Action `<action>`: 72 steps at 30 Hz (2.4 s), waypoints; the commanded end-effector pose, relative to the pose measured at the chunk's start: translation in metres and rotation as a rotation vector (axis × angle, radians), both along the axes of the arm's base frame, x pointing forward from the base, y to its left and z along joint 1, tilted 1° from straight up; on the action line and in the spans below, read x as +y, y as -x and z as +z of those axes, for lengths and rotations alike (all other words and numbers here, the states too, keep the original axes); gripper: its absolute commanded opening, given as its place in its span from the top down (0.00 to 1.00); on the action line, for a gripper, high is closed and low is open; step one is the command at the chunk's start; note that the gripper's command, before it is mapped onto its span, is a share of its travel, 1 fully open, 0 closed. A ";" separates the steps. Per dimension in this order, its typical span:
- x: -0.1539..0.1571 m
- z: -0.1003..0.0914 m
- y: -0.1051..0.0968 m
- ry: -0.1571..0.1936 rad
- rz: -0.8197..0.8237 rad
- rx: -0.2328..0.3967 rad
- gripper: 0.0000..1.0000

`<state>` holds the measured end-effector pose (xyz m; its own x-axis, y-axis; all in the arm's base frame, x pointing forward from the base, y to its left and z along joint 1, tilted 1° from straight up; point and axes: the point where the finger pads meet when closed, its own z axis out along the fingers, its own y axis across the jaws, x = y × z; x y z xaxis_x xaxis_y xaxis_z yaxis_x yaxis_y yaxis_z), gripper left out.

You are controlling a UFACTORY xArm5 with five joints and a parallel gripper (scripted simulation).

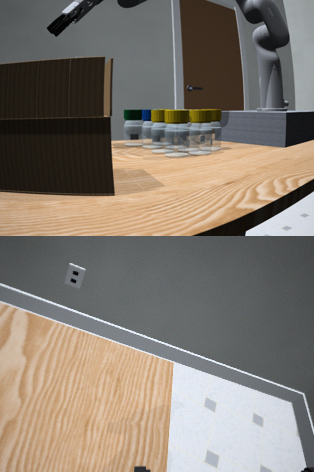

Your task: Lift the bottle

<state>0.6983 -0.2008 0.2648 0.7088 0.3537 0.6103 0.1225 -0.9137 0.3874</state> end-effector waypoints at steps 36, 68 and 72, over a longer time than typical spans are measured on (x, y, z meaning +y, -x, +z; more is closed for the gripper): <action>0.040 0.032 0.131 0.223 0.513 0.495 0.21; 0.082 0.062 0.276 0.261 1.030 0.792 0.21; 0.085 0.064 0.286 0.259 1.064 0.806 0.21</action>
